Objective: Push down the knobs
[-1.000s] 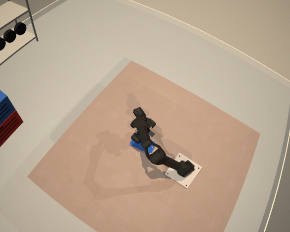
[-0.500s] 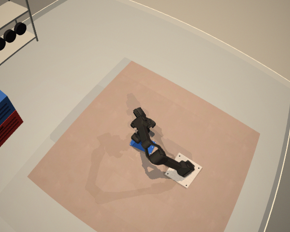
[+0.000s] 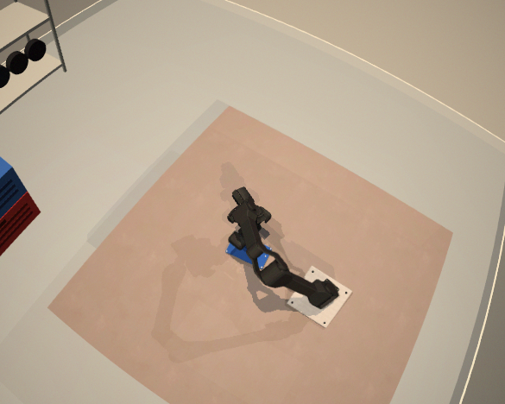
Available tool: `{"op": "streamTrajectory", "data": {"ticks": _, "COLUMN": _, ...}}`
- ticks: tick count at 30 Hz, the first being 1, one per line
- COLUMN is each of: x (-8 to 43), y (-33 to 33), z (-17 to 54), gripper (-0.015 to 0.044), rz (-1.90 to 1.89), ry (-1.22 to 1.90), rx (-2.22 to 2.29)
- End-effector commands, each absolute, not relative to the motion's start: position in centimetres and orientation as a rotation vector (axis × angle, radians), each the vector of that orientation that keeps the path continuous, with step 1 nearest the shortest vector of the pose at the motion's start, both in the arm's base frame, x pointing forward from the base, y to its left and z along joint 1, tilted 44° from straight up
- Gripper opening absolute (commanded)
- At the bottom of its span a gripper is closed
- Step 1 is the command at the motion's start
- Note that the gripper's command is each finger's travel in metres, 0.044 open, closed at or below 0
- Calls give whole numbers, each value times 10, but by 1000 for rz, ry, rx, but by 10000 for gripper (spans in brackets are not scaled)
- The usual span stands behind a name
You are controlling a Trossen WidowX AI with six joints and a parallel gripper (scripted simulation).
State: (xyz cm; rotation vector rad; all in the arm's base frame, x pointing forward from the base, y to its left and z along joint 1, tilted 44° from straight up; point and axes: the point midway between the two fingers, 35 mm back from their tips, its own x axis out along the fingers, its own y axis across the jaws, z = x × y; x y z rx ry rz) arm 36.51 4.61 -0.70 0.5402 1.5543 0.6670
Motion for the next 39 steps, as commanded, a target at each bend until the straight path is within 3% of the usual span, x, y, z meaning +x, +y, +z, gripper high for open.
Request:
{"op": "streamTrajectory", "data": {"ticks": 1, "x": 365, "y": 53, "z": -11, "gripper": 0, "rz": 675, "ry": 1559, "rx": 535}}
{"op": "streamTrajectory", "data": {"ticks": 39, "x": 364, "y": 57, "z": -15, "gripper": 0, "rz": 675, "ry": 1559, "rx": 535}}
